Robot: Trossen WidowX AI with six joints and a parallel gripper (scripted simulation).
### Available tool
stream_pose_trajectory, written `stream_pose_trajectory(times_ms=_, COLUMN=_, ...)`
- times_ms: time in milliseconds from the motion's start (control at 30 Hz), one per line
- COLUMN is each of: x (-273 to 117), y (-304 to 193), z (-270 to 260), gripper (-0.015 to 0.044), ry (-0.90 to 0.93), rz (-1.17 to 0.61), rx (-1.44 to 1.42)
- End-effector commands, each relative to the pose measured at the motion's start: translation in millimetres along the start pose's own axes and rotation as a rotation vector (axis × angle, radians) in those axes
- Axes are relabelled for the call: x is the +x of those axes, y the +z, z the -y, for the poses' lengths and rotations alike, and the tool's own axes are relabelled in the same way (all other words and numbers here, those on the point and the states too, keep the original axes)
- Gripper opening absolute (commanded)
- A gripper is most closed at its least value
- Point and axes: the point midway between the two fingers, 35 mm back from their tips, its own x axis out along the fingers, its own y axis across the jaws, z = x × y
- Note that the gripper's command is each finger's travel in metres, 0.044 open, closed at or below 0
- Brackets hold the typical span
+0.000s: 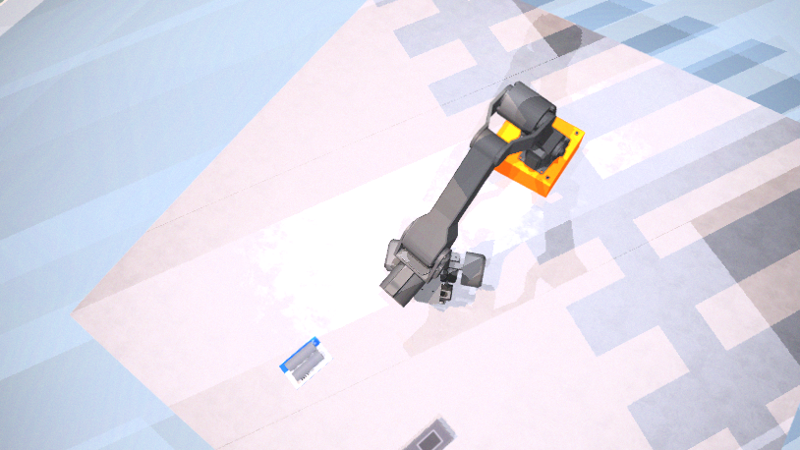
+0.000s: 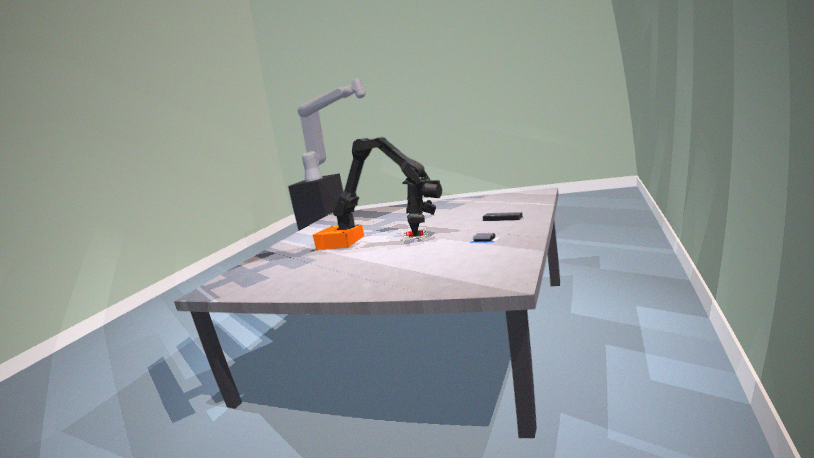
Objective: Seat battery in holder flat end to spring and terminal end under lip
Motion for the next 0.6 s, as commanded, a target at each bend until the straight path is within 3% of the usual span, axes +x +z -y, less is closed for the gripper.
stream_pose_trajectory(times_ms=0, x=0.0, y=2.3, z=-0.9, gripper=0.0062, ry=0.004, rz=0.032, rx=-0.007)
stream_pose_trajectory(times_ms=567, x=2.2, y=-4.3, z=-1.2, gripper=0.0062, ry=-0.002, rz=0.068, rx=-0.012)
